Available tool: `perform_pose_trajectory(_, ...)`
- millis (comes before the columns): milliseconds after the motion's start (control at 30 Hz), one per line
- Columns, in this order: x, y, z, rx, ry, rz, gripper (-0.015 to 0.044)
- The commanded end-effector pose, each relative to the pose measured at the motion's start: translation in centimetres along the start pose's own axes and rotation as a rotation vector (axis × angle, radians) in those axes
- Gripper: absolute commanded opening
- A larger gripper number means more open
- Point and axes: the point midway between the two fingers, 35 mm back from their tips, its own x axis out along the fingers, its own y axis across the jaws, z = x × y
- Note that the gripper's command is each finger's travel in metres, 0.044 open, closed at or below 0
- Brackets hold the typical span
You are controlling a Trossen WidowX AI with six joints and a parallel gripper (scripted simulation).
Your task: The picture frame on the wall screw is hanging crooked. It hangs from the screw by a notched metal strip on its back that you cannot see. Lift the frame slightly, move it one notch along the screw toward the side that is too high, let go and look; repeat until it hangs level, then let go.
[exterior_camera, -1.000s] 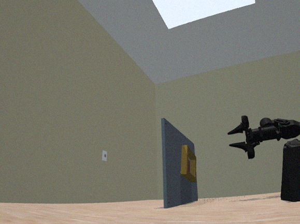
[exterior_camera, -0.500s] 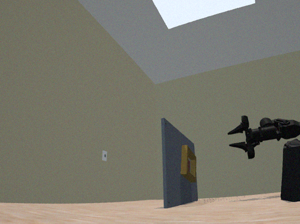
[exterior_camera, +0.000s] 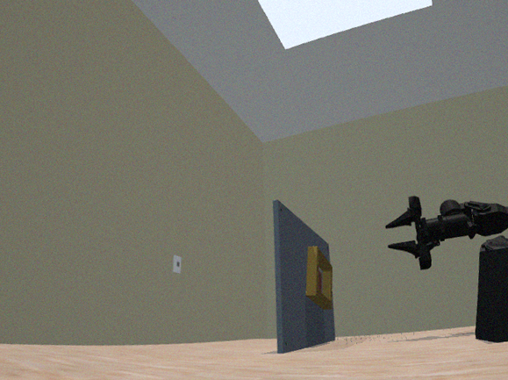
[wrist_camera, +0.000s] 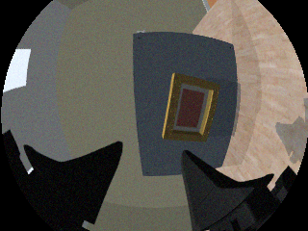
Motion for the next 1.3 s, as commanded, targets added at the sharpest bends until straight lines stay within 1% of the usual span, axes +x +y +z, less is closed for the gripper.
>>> perform_pose_trajectory(0,-0.01,-0.06,0.03,-0.003,-0.003,-0.003,0.026)
perform_pose_trajectory(1200,-0.01,-0.06,0.03,-0.003,-0.003,-0.003,0.026)
perform_pose_trajectory(1267,0.56,-0.13,0.05,0.0,-0.001,0.0,0.026)
